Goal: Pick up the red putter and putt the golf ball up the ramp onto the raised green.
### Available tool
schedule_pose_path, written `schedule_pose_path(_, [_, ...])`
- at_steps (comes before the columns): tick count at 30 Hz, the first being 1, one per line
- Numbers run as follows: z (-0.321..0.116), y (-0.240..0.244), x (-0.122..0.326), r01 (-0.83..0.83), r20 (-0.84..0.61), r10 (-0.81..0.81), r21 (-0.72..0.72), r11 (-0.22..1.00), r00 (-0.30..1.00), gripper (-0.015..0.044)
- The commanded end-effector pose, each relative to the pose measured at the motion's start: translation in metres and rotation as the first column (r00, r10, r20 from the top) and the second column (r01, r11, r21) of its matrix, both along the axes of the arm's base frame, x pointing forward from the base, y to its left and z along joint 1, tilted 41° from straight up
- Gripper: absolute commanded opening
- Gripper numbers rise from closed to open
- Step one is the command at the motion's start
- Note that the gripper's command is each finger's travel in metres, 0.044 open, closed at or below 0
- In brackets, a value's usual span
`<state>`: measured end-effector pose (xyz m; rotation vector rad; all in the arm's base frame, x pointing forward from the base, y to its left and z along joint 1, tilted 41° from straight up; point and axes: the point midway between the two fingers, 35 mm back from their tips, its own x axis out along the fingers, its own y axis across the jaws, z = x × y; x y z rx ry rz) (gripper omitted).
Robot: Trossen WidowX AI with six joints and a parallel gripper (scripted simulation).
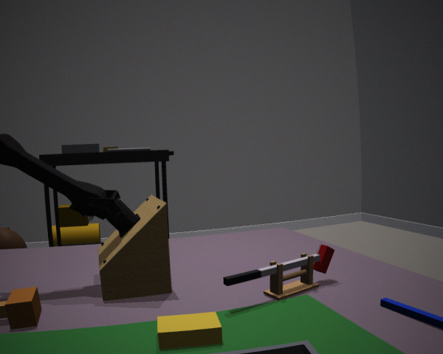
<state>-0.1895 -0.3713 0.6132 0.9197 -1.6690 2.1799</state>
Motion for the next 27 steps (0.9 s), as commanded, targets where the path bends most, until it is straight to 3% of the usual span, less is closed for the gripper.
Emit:
schedule_pose_path(1, [0.000,-0.001,0.001,-0.003,0.000,0.003,0.001,1.000,1.000,0.0426])
schedule_pose_path(6, [-0.012,-0.027,0.026,-0.095,0.010,0.094,0.040,0.995,0.995,0.0440])
schedule_pose_path(14, [-0.050,-0.089,0.111,-0.347,0.052,0.343,0.147,0.926,0.938,0.0440])
schedule_pose_path(27, [-0.121,-0.136,0.283,-0.705,0.173,0.689,0.283,0.650,0.704,0.0440])
